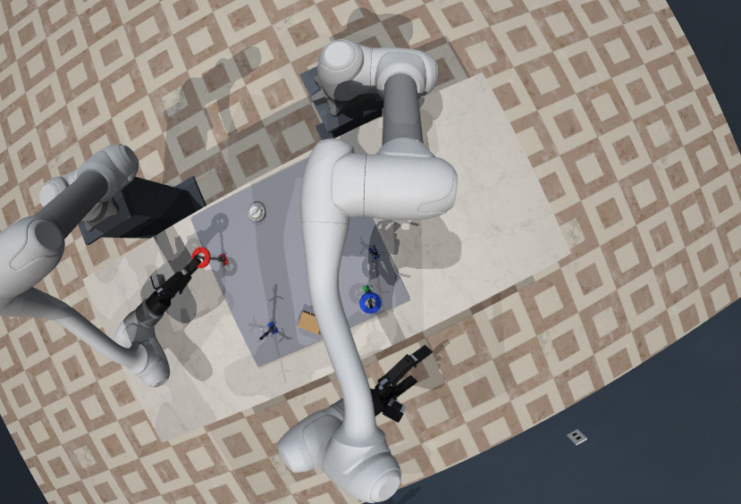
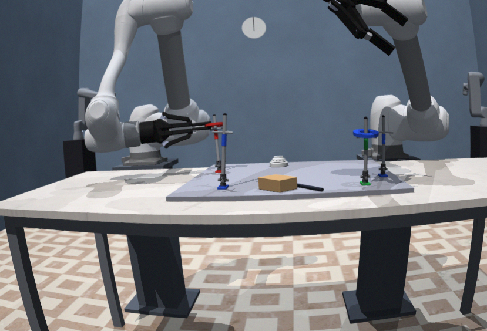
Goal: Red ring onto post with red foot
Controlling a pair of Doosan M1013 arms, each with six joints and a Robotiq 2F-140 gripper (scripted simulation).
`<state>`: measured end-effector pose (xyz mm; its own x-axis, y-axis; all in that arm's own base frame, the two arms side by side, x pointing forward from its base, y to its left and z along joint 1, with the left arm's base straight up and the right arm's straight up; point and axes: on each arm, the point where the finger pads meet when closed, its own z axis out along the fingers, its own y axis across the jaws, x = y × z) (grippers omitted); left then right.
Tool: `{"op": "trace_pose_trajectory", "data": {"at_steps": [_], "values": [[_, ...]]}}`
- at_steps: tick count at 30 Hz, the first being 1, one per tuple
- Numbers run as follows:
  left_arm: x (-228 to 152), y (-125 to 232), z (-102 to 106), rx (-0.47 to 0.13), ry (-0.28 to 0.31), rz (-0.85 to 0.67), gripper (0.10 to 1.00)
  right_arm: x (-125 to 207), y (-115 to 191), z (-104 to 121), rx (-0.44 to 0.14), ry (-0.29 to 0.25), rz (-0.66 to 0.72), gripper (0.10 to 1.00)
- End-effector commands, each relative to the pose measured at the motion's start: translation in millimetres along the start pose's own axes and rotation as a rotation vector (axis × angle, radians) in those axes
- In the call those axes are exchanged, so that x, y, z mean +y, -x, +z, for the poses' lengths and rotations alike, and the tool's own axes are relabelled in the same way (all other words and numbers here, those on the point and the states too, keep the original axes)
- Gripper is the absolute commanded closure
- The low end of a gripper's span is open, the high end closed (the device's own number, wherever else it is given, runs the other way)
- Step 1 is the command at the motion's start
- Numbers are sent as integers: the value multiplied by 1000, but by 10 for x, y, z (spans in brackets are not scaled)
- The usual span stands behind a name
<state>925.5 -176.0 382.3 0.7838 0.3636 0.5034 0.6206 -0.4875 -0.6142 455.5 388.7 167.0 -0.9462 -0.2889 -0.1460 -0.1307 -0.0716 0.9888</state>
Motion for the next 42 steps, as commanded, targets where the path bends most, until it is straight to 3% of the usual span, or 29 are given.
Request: {"op": "trace_pose_trajectory", "data": {"at_steps": [1,6,7,29,40,42], "values": [[-14,-9,-11,1,1,-2,98,-53,5,5,10,-5,-8,999],[-14,-9,-11,1,1,-2,98,-65,4,3,10,-3,-8,999],[-14,-9,-11,1,1,-2,98,-63,4,3,10,-3,-8,884],[-14,-9,-11,1,1,-2,98,-58,5,3,10,-3,-8,884],[-14,-9,-11,1,1,-2,98,-46,8,-142,8,2,-6,884],[-14,-9,-11,1,1,-2,98,-50,27,-319,1,0,-5,884]]}}
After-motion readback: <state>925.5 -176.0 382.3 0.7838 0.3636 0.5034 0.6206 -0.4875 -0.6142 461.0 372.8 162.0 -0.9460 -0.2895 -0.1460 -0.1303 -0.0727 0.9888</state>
